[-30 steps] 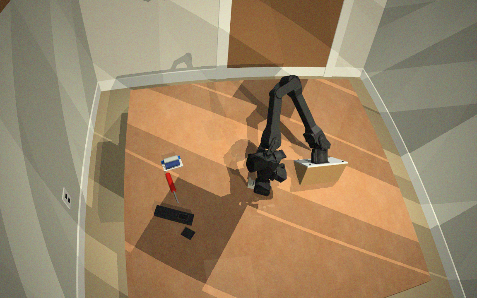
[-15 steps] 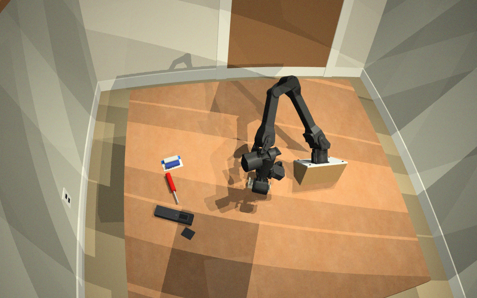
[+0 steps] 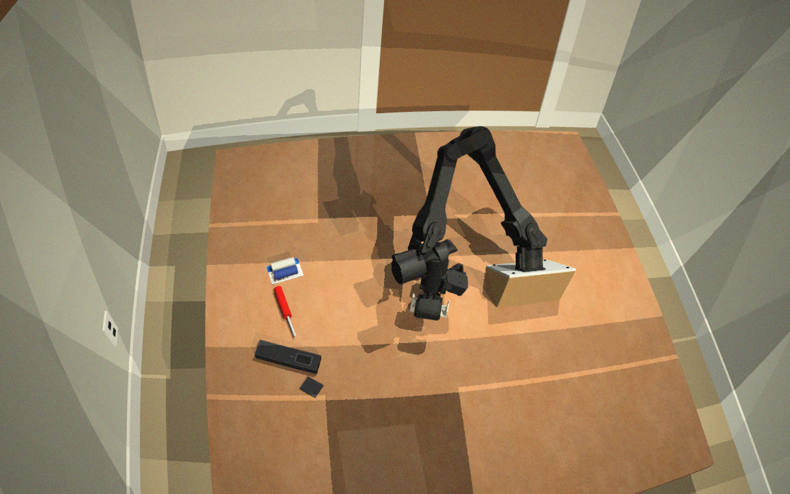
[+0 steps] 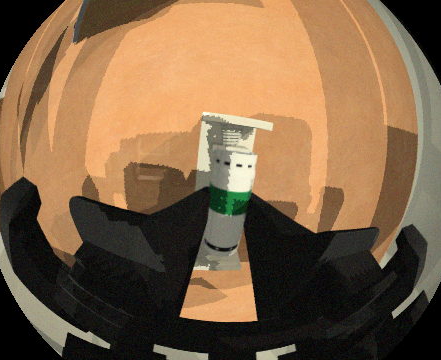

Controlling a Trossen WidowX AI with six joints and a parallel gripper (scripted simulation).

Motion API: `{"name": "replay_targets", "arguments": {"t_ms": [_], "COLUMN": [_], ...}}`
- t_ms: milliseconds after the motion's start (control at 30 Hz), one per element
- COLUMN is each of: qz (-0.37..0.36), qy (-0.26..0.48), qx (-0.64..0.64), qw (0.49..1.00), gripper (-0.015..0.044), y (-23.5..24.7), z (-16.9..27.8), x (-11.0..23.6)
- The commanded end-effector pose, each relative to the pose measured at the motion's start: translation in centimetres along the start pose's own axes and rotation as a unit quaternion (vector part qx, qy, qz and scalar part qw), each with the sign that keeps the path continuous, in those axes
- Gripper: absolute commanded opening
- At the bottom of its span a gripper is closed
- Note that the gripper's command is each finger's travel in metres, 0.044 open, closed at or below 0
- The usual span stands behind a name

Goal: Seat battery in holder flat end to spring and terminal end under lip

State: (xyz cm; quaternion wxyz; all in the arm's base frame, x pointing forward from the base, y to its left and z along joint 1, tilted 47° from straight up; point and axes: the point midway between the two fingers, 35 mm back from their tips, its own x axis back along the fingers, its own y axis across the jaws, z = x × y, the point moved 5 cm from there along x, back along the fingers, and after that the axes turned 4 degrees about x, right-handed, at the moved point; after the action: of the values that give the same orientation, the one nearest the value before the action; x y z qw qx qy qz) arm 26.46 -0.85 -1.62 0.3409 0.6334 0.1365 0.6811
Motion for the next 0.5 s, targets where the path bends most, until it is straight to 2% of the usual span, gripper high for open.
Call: {"name": "replay_targets", "arguments": {"t_ms": [0, 467], "qz": [-0.001, 0.006], "qy": [-0.021, -0.021], "qx": [0.005, 0.006], "qw": [1.000, 1.000], "gripper": [0.0077, 0.0077], "y": [0.29, 0.39], "z": [-0.41, -0.15], "x": [-0.47, -0.46]}}
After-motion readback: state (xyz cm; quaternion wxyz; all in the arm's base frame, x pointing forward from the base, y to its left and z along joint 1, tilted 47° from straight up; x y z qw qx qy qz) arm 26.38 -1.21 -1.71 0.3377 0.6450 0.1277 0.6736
